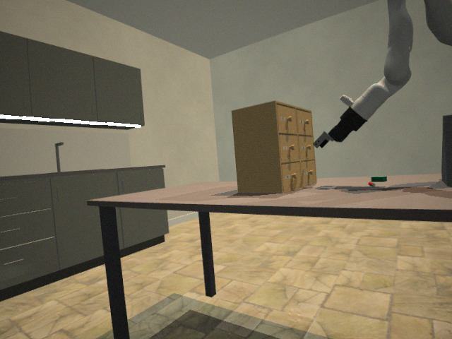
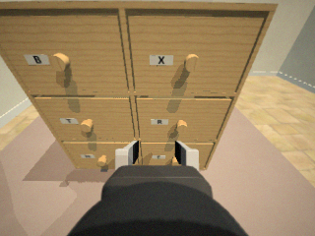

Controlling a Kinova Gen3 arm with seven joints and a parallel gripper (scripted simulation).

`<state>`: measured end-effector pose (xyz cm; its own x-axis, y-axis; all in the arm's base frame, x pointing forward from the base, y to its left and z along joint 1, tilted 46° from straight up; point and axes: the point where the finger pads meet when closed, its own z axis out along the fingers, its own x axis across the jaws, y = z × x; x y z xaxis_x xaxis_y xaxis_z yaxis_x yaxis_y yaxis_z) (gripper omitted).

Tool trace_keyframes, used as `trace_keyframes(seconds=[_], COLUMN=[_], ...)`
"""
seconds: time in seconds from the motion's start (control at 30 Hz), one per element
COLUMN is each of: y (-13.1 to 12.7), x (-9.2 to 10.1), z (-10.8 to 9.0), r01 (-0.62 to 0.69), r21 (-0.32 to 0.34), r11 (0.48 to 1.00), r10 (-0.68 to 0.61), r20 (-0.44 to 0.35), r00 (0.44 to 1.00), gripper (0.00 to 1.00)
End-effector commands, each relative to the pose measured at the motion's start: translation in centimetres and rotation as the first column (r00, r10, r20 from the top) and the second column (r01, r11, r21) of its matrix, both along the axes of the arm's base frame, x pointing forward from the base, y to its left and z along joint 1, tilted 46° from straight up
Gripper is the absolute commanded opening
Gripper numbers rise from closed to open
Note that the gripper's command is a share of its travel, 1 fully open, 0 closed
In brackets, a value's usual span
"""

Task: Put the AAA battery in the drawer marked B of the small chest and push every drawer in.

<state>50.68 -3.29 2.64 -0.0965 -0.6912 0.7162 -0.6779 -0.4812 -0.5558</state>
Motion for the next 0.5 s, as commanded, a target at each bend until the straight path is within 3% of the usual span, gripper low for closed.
trace_keyframes(seconds=[0.0, 0.47], y=[-0.19, -0.24], x=[-0.10, 0.01], z=[-0.22, -0.31], r01=[-0.006, -0.015], r21=[-0.002, -0.003], r11=[1.000, 1.000], r10=[0.006, 0.015], r20=[-0.002, 0.006], r00=[1.000, 1.000], gripper=[1.00, 1.00])
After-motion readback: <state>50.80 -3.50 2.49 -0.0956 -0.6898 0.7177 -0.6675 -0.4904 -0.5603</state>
